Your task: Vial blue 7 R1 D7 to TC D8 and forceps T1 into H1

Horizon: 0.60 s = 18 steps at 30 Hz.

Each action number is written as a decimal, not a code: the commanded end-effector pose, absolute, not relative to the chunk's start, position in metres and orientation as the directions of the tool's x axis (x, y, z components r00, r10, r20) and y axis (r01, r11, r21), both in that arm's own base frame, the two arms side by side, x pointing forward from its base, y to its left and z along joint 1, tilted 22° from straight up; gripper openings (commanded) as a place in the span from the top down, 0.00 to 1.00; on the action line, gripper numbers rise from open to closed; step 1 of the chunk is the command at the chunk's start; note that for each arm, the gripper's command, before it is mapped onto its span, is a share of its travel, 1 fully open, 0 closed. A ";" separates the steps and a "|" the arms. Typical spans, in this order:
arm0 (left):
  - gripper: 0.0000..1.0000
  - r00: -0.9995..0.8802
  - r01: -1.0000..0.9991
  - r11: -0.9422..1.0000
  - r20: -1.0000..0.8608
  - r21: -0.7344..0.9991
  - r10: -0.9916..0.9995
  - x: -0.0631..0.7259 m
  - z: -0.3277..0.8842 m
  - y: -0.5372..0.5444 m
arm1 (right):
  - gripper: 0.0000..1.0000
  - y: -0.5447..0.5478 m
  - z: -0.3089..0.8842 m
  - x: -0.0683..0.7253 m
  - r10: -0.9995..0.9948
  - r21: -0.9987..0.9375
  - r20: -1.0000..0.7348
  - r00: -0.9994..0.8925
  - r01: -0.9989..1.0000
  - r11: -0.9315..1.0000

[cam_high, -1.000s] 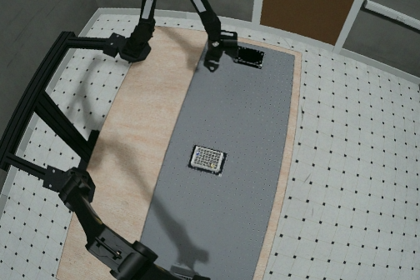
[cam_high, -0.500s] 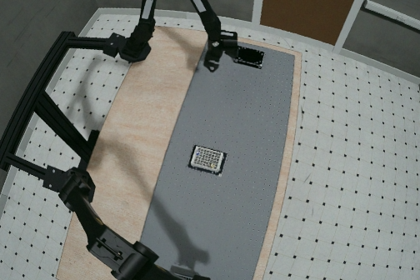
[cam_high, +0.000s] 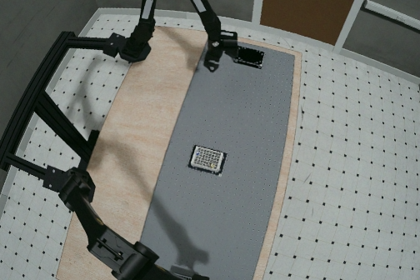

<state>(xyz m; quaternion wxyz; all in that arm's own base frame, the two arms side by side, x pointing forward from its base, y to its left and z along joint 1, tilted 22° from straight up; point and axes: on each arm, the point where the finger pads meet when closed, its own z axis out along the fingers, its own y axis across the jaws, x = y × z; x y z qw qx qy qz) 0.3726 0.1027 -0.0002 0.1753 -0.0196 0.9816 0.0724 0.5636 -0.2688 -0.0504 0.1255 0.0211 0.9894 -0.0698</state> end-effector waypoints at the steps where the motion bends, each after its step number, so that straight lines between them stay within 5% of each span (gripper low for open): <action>1: 0.00 -0.933 -0.057 0.988 -0.360 0.141 -0.002 0.379 0.005 0.103 | 0.93 -0.261 -0.044 0.562 0.022 -0.131 -0.245 -0.969 0.055 0.990; 18: 0.00 -0.933 -0.057 0.988 -0.360 0.141 -0.002 0.379 0.005 0.103 | 0.89 -0.269 -0.040 0.560 0.021 -0.136 -0.253 -0.967 0.057 0.989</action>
